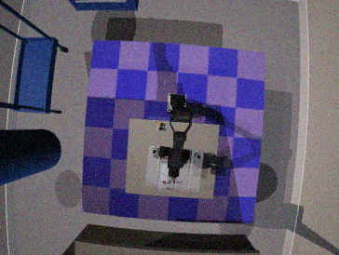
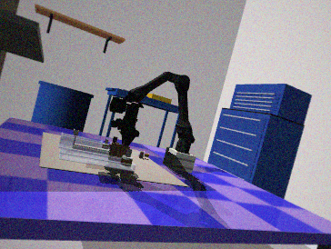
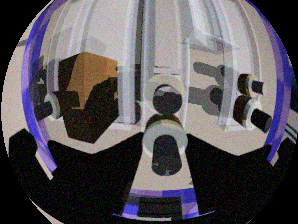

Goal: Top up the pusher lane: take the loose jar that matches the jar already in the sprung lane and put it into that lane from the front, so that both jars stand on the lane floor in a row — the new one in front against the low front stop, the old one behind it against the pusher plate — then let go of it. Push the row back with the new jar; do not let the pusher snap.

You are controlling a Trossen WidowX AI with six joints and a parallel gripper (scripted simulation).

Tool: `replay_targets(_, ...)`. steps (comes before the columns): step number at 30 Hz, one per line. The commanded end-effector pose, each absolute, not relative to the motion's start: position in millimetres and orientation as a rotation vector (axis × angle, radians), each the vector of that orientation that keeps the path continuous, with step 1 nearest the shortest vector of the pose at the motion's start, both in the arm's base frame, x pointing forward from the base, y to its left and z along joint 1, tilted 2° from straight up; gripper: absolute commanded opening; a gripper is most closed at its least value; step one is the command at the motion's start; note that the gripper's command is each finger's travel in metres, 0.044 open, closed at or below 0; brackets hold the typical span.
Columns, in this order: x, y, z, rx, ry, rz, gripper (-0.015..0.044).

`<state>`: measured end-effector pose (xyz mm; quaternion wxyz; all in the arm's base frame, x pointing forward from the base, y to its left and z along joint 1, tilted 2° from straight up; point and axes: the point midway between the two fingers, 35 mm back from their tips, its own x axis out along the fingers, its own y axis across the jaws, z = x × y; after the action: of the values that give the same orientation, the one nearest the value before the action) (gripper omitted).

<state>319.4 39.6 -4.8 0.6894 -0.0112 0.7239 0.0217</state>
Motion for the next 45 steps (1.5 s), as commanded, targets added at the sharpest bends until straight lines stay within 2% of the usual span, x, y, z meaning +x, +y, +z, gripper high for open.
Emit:
replay_targets(1, 333.6, 40.3, 1.4, -0.027, 1.577, 0.052, 0.0000)
replay_targets(45, 343.5, 40.7, 3.9, -0.027, 1.576, 0.052, 0.0000)
